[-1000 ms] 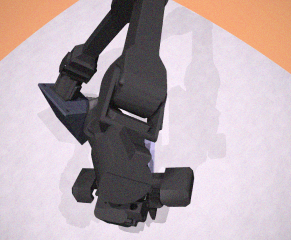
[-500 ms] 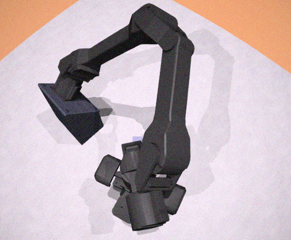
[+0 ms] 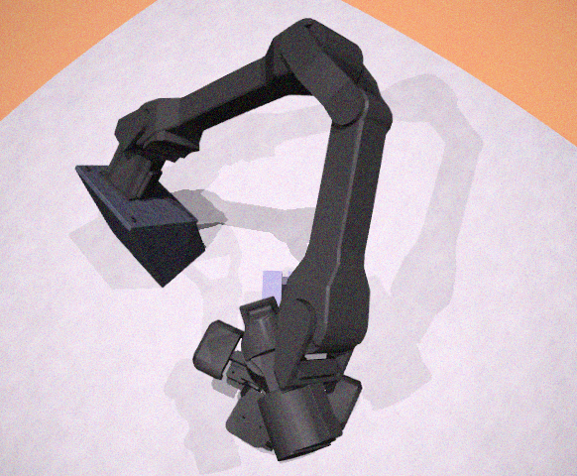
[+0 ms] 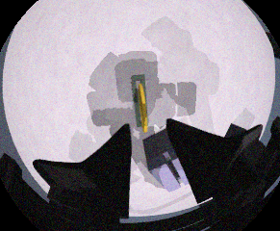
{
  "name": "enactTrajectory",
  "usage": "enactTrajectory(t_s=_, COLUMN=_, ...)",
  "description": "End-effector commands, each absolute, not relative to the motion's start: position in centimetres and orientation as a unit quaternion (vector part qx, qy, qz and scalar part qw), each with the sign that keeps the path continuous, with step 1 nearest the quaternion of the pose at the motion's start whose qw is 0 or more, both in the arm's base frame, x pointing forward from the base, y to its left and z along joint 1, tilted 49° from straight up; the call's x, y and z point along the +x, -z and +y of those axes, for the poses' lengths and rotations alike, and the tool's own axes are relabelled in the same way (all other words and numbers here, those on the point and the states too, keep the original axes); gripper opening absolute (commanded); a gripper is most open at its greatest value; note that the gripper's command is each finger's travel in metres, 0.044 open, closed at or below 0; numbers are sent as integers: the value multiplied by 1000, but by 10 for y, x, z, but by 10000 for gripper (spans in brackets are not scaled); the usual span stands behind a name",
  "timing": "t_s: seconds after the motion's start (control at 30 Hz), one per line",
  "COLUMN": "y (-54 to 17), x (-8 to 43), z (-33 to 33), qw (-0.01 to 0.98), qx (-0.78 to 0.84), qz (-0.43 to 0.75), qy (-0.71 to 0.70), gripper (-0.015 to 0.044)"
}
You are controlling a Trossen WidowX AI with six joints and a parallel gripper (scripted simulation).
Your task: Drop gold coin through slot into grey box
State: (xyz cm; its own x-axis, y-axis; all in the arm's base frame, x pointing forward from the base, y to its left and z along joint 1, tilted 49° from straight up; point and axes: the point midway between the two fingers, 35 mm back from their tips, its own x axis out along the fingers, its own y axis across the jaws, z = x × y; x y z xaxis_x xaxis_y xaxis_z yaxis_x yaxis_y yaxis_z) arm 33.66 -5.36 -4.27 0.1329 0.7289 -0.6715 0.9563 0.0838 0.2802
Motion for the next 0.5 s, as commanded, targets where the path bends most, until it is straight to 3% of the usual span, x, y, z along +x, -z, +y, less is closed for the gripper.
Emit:
enactTrajectory(t_s=0.0, y=46, x=336, z=-48, qw=359, qx=660, qz=641, qy=156, gripper=161)
enactTrajectory(t_s=0.47, y=62, x=341, z=-32, qw=359, qx=660, qz=641, qy=157, gripper=161)
